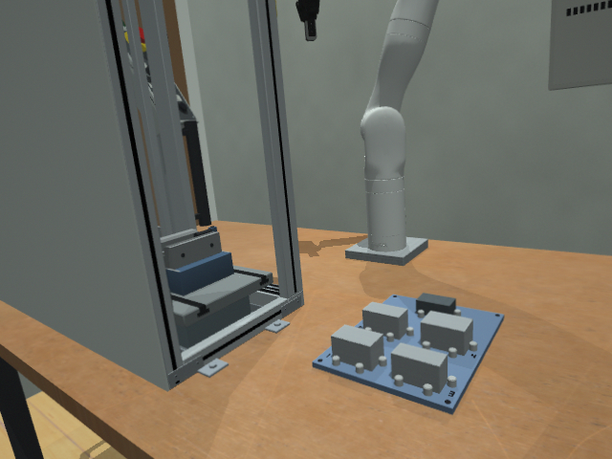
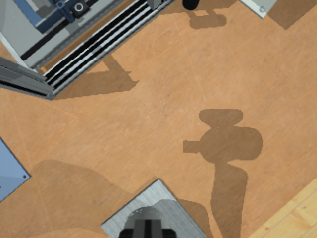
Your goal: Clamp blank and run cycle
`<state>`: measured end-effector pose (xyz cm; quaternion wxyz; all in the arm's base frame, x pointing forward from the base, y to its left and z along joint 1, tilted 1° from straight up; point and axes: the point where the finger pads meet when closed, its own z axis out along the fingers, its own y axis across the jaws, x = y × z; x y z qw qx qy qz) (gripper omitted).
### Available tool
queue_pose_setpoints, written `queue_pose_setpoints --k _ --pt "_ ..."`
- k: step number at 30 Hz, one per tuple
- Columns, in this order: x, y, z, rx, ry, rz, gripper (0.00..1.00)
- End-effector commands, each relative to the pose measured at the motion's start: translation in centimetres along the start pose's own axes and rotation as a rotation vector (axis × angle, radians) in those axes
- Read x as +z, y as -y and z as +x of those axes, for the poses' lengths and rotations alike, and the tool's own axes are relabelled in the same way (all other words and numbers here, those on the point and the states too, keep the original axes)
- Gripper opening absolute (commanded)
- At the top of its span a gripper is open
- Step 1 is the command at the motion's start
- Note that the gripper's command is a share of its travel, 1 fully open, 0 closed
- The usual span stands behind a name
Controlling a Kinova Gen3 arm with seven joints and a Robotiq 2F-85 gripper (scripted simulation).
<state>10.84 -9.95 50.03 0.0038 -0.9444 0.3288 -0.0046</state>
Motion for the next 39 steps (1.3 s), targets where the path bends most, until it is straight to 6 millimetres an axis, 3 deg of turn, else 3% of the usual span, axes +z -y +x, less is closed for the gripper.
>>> queue_pose_setpoints --k 1,8,13,25,30,39 --pt "-0.1 0.7 -0.1 0.003 -0.002 -0.002 0.10" --pt "-0.1 0.7 -0.1 0.003 -0.002 -0.002 0.10" --pt "-0.1 2.2 -0.7 0.003 -0.002 -0.002 0.10" --pt "-0.1 2.2 -0.7 0.003 -0.002 -0.002 0.10" --pt "3.5 6.9 -1.5 0.003 -0.002 -0.002 0.10" --pt "3.5 6.9 -1.5 0.003 -0.002 -0.002 0.10"
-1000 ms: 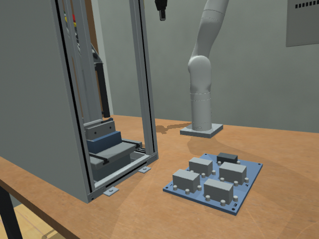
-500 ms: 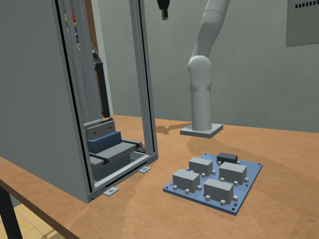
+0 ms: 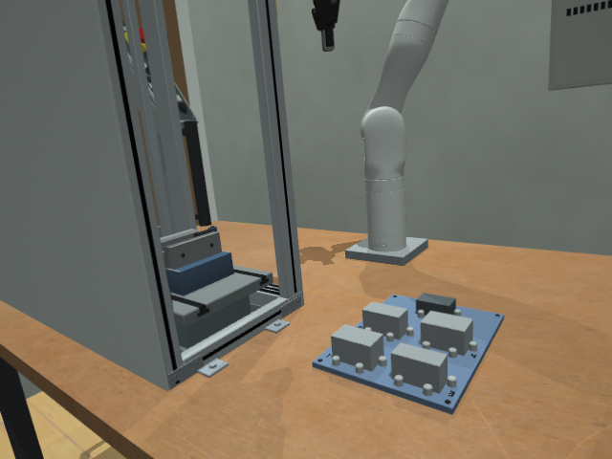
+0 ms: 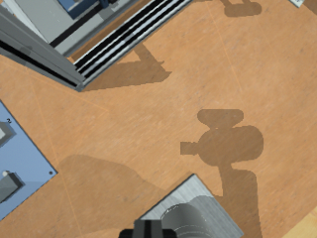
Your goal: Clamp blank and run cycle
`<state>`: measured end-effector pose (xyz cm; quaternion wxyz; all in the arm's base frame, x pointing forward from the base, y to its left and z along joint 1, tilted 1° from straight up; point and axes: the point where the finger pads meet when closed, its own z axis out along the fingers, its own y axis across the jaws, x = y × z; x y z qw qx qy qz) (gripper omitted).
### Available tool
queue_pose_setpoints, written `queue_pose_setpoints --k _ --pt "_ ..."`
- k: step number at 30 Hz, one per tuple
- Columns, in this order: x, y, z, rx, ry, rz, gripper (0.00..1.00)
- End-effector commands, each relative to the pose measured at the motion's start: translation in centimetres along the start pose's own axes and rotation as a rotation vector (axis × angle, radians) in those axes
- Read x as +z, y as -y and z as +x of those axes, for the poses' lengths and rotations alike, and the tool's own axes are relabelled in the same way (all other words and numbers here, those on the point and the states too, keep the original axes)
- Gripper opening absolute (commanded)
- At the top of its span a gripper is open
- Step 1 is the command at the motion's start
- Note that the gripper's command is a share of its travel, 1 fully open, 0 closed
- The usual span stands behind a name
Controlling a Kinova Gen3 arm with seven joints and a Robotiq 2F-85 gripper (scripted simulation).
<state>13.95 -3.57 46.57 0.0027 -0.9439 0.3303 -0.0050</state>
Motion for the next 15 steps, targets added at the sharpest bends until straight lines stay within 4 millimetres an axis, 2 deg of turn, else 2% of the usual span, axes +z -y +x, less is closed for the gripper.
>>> queue_pose_setpoints --k 1,3,8,15 --pt "0.0 0.0 0.0 0.000 -0.001 0.000 0.10" --pt "0.0 0.0 0.0 0.000 -0.001 0.000 0.10" --pt "3.6 4.7 -0.8 0.000 -0.001 0.000 0.10" --pt "3.6 4.7 -0.8 0.000 -0.001 0.000 0.10"
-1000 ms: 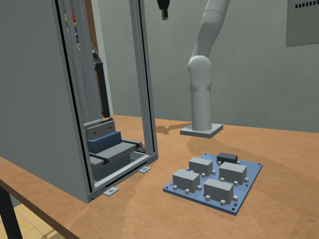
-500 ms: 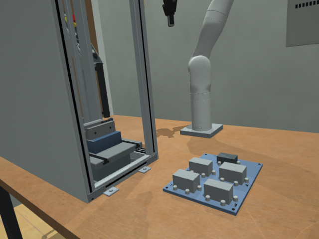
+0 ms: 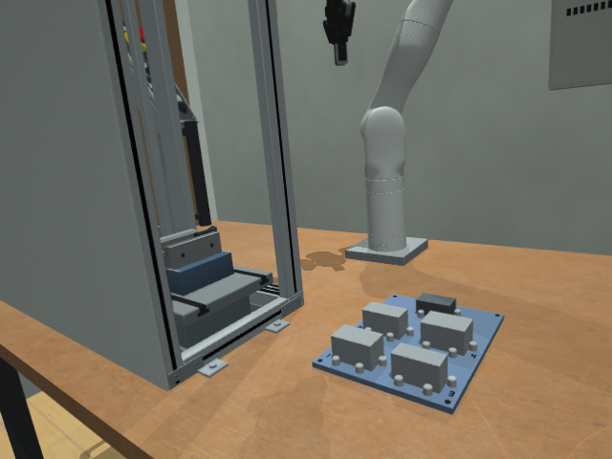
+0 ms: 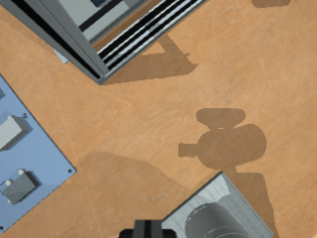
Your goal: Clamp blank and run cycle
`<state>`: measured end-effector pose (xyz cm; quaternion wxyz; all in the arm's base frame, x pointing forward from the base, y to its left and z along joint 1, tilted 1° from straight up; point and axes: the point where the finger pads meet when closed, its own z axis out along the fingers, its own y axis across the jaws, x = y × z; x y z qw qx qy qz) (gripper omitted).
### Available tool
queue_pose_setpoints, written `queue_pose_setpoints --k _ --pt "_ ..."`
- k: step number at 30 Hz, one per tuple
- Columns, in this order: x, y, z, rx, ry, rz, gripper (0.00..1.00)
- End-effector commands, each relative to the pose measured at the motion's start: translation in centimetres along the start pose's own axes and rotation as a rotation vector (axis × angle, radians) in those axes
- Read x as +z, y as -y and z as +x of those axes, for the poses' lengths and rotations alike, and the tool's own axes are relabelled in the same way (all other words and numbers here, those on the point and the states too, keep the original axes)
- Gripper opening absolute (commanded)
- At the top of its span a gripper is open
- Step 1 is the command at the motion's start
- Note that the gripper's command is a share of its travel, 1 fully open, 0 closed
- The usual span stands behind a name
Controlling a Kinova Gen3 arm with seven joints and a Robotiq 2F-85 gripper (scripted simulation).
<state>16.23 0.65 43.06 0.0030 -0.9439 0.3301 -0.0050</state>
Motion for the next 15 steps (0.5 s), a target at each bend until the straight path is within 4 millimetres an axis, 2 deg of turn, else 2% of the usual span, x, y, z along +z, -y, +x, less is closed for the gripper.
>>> queue_pose_setpoints --k 1,5,10,15 --pt "0.0 0.1 0.0 0.000 -0.001 0.000 0.10" --pt "0.0 0.1 0.0 0.000 -0.001 0.000 0.10" --pt "3.6 4.8 -0.8 0.000 -0.001 0.000 0.10" --pt "3.6 4.8 -0.8 0.000 -0.001 0.000 0.10"
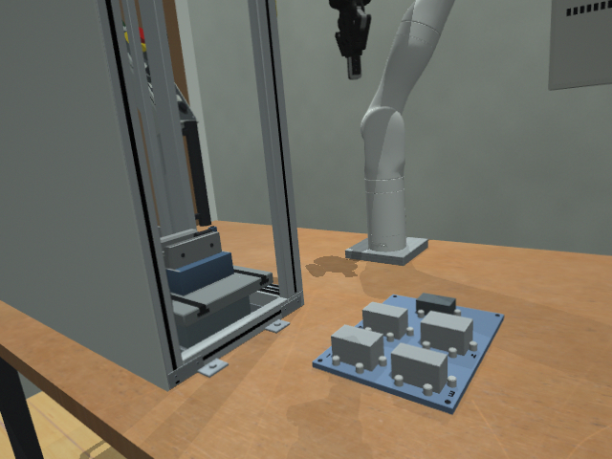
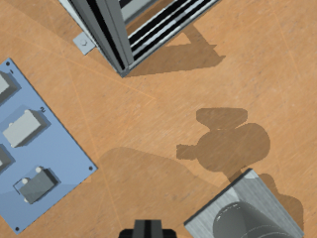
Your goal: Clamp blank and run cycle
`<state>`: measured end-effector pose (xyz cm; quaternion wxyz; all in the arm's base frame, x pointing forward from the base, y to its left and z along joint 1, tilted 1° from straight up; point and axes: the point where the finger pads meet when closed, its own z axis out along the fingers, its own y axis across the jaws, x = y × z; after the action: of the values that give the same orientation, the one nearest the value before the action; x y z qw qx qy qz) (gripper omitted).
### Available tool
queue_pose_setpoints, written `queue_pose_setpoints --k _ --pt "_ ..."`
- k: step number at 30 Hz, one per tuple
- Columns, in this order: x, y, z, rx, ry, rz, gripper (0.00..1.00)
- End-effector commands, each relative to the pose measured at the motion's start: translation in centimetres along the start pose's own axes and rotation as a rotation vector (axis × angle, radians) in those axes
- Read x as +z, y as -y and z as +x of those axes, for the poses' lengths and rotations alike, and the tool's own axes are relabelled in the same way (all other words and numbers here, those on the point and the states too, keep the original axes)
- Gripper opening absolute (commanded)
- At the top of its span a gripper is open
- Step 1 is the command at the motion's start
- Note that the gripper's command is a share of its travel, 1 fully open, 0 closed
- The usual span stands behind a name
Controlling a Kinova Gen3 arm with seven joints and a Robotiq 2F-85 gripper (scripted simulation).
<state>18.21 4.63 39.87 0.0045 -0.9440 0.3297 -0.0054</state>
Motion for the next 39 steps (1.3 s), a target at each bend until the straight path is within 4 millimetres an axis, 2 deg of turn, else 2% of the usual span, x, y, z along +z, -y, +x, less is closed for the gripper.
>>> queue_pose_setpoints --k 1,7,12,39 --pt "0.4 0.5 0.2 0.001 -0.001 -0.003 0.10" --pt "0.4 0.5 0.2 0.001 -0.001 -0.003 0.10" --pt "1.6 2.1 -0.1 0.001 -0.001 -0.003 0.10" --pt "1.6 2.1 -0.1 0.001 -0.001 -0.003 0.10"
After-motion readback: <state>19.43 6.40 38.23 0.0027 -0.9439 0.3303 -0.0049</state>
